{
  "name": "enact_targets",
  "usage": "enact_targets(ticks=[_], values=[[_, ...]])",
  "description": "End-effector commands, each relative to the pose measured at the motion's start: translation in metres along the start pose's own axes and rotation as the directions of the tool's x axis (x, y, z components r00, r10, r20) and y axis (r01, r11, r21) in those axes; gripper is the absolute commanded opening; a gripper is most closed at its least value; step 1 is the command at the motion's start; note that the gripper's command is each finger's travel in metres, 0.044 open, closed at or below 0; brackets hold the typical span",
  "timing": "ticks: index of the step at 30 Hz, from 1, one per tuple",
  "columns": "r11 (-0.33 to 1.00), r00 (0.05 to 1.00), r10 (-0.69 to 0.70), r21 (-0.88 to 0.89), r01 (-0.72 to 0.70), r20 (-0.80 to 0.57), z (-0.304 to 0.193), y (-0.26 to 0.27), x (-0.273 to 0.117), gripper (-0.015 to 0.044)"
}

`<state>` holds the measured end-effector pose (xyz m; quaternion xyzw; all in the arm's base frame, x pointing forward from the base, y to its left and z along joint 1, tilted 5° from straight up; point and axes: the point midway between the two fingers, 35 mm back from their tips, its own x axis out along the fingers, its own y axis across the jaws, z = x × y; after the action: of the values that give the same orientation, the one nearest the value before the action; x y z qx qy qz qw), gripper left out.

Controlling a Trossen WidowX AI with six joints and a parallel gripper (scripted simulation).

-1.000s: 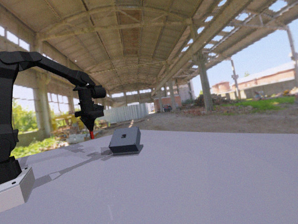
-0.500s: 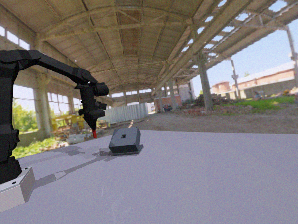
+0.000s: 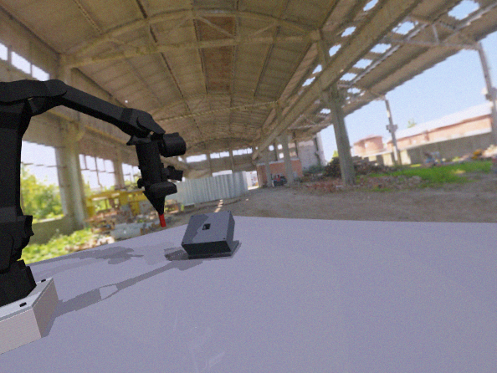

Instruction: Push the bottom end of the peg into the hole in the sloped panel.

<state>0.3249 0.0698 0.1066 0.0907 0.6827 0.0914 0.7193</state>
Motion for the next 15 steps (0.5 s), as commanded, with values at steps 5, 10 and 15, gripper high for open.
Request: enact_targets(ticks=[5, 10, 15], values=[[0.997, 0.999, 0.025, 0.073, -0.027, 0.026, 0.006, -0.009, -0.005, 0.0], [0.993, 0.999, 0.037, 0.115, -0.041, 0.04, 0.009, -0.014, -0.008, 0.0], [0.986, 0.997, 0.049, 0.156, -0.056, 0.055, 0.011, -0.02, -0.011, 0.0]])
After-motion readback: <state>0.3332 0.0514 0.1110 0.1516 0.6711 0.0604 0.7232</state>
